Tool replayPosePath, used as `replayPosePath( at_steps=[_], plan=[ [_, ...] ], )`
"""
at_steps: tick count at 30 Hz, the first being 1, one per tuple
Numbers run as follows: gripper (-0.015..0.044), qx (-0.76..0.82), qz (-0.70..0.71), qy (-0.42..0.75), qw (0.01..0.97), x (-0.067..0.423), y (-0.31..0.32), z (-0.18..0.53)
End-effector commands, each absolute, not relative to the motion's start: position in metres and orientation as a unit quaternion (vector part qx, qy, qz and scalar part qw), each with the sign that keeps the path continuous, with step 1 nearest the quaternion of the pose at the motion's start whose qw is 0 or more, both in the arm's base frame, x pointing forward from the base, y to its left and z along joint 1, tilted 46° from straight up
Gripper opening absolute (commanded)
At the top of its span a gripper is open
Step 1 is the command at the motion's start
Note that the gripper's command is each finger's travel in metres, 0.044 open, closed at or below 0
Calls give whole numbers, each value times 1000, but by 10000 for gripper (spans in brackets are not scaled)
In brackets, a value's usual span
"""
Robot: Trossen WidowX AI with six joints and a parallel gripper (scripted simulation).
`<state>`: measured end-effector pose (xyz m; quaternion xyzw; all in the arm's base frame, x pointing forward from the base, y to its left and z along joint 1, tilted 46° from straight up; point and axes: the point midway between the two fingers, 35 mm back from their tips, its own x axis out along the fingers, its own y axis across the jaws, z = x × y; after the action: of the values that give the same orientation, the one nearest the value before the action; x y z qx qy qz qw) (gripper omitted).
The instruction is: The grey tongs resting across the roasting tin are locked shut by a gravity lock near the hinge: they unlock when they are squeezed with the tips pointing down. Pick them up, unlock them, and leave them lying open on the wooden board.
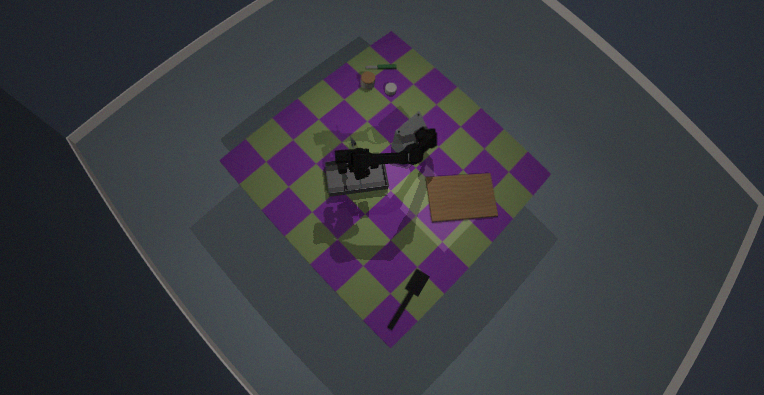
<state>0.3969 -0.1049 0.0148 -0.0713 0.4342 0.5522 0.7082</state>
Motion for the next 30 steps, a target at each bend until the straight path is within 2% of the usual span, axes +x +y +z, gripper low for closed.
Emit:
replayPosePath(
  at_steps=[1, 16, 30],
  plan=[
    [-150, -76, 553, 435, 707, 397, -108, 16],
    [-150, 20, 482, 511, 711, 400, -53, 76],
    [-150, 128, 396, 580, 701, 383, 9, 141]
  ],
)
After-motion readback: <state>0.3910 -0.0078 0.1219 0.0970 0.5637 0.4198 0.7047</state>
